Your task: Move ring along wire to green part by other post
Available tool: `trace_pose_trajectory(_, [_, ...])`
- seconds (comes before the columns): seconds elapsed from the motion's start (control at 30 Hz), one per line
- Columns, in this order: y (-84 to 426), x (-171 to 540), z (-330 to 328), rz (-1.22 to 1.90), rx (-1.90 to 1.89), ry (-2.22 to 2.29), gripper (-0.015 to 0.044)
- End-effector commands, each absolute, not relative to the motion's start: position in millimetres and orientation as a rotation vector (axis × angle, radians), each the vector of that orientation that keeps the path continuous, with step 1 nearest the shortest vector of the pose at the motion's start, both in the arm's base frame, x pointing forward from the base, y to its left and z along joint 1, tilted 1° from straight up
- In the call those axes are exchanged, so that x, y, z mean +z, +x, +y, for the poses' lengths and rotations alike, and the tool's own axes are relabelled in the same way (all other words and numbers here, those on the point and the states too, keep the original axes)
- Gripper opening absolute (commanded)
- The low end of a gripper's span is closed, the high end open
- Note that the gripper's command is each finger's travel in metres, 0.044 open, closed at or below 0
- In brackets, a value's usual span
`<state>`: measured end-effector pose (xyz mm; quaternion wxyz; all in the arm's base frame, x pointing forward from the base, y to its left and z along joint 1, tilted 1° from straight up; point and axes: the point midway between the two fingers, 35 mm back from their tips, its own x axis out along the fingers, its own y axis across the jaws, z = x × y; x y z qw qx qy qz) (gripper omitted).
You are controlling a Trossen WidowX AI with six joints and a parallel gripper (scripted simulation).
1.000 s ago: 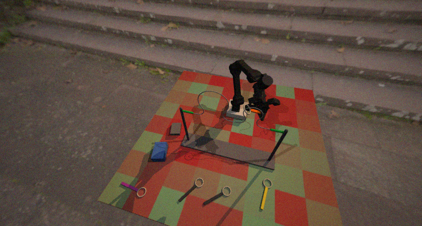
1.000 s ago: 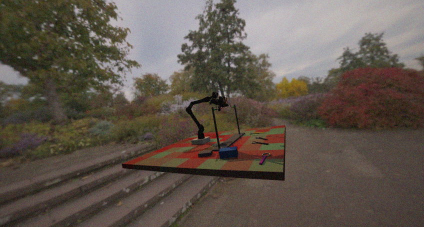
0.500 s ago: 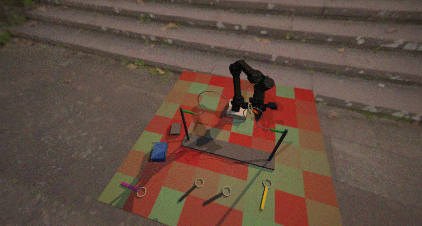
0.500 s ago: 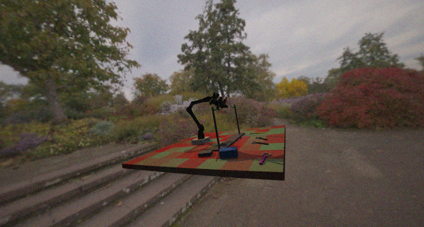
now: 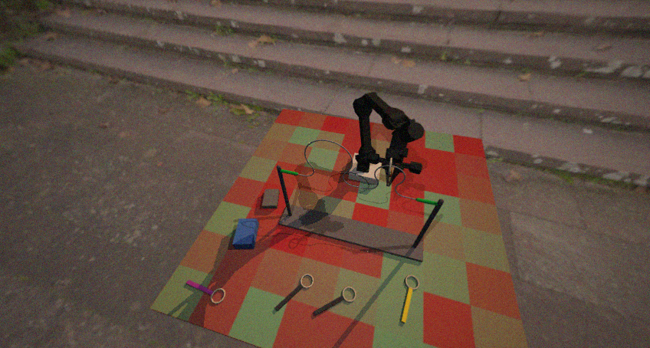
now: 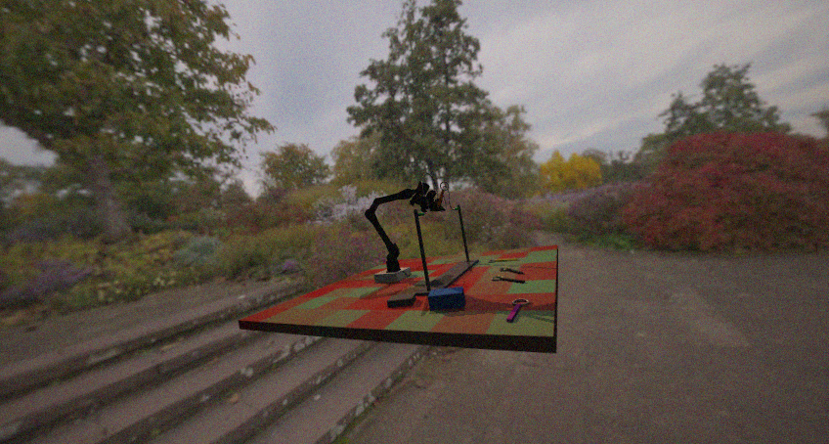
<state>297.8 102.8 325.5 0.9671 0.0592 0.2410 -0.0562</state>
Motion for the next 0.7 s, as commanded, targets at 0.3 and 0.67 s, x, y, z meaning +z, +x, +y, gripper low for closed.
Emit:
trace_pose_trajectory(0.3, [297, 326, 83, 0.472, -0.191, -0.15, -0.015])
trace_pose_trajectory(0.67, [297, 330, 68, 0.457, -0.25, -0.368, -0.015])
